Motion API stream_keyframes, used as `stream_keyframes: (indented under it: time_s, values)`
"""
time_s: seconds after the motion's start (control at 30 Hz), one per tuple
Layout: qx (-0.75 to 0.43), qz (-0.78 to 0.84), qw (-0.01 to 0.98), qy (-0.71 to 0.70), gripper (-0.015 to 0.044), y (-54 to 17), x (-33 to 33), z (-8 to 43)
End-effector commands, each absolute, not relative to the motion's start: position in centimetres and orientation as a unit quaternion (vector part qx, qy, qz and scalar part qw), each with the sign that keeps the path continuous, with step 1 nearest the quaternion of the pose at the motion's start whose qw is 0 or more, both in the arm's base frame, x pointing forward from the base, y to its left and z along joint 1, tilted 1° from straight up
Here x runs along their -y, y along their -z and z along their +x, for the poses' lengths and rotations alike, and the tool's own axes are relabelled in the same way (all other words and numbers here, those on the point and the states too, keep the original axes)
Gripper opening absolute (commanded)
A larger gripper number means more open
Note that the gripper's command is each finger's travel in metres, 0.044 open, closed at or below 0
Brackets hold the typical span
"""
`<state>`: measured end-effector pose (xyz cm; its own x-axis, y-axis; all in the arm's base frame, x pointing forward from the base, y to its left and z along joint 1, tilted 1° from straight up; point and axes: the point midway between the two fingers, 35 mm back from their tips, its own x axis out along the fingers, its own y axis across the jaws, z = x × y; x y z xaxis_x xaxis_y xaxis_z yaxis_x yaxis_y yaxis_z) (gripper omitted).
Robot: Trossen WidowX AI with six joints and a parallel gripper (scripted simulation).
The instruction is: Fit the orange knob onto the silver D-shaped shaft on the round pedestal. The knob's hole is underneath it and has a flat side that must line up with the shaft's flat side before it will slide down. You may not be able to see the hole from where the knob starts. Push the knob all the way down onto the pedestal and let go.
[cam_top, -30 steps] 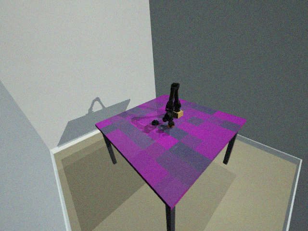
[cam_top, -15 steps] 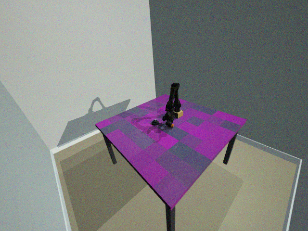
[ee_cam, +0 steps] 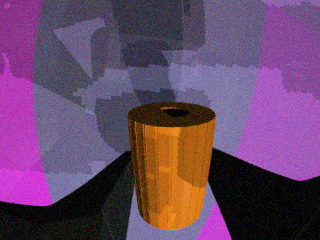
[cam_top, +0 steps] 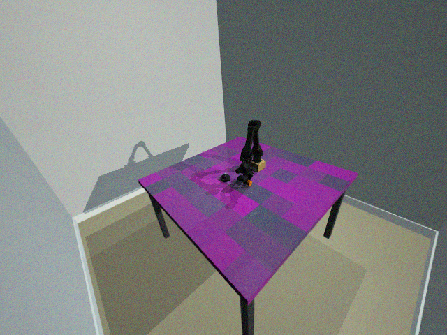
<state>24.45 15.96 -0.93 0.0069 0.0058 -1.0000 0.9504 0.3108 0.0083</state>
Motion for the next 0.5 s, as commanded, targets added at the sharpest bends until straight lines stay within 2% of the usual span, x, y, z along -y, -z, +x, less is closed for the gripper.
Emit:
stream_keyframes:
  time_s: [0.0,0.23,0.47]
  values:
    - [-0.543,0.454,0.547,0.447,0.0179,0.80,-15.95,24.54]
    - [-0.490,0.512,0.494,0.504,0.0179,0.80,-15.95,24.54]
    - [-0.489,0.513,0.492,0.505,0.0179,1.21,-15.96,24.54]
